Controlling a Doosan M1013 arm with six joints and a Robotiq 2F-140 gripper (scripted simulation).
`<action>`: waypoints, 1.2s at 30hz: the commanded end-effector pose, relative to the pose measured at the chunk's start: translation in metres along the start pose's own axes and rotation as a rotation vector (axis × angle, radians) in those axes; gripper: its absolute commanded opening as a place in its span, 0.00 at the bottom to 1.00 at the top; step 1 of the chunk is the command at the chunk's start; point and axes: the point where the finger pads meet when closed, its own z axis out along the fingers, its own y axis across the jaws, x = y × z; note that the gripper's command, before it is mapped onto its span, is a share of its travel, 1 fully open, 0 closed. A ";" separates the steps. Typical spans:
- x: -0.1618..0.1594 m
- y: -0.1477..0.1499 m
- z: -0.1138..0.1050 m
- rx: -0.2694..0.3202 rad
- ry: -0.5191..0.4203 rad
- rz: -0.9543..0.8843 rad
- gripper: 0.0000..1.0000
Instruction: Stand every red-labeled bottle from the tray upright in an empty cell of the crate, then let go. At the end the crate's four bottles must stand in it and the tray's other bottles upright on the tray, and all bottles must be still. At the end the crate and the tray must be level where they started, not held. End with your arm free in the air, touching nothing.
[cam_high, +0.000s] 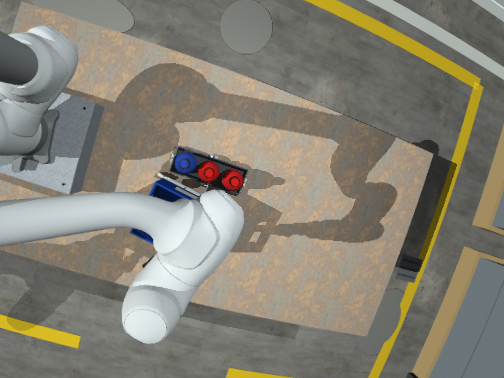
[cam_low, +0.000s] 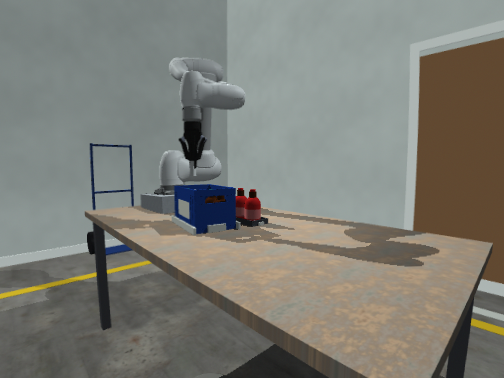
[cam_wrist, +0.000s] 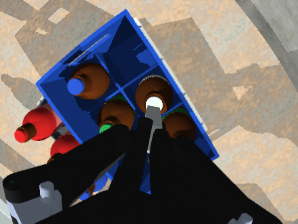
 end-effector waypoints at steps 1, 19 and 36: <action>0.000 0.000 0.000 0.000 0.000 0.000 0.00; -0.041 -0.056 0.000 0.001 0.000 -0.048 0.00; -0.168 -0.172 0.000 0.000 0.000 -0.163 0.38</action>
